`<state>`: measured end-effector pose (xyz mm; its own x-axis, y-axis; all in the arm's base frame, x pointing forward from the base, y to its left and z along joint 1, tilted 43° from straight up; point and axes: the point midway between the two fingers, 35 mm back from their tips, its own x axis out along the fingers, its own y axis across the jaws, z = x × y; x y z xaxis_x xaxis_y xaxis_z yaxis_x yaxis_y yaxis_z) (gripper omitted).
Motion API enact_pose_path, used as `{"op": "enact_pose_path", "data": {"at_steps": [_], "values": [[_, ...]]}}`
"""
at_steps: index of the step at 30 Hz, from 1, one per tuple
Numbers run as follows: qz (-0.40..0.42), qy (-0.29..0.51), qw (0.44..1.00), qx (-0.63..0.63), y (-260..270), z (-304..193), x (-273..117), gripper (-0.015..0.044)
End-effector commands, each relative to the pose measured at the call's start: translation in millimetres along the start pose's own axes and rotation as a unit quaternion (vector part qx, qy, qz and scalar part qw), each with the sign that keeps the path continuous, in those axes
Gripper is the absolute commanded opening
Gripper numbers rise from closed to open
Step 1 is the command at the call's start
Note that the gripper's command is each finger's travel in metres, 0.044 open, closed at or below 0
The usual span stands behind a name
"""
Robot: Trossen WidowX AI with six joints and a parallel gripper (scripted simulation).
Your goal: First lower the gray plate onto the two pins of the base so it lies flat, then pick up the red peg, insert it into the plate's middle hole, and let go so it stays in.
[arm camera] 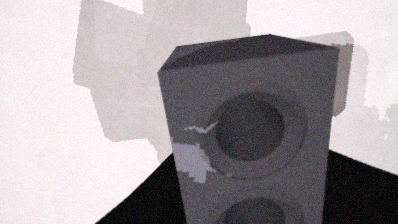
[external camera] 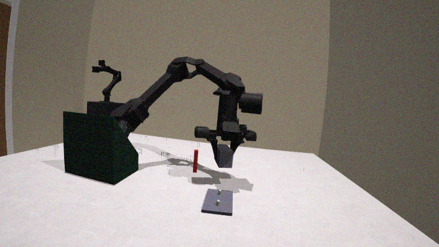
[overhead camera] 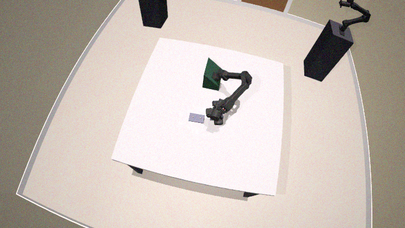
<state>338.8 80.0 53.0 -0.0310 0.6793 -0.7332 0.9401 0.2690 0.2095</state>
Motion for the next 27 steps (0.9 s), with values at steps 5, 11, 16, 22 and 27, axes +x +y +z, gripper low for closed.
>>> {"op": "enact_pose_path", "data": {"at_steps": [5,11,16,22,27], "values": [[-0.001,-0.003,1.000,-0.002,-1.3,1.5,-24.8,0.0000],[-0.001,-0.002,1.000,-0.001,-3.6,1.2,-44.0,0.0000],[-0.001,-0.001,1.000,-0.001,-6.2,0.3,-60.1,0.0000],[0.000,0.001,1.000,-0.002,-9.1,-1.1,-74.5,0.0000],[0.000,0.001,1.000,0.006,-8.3,9.3,-69.8,0.0000]]}}
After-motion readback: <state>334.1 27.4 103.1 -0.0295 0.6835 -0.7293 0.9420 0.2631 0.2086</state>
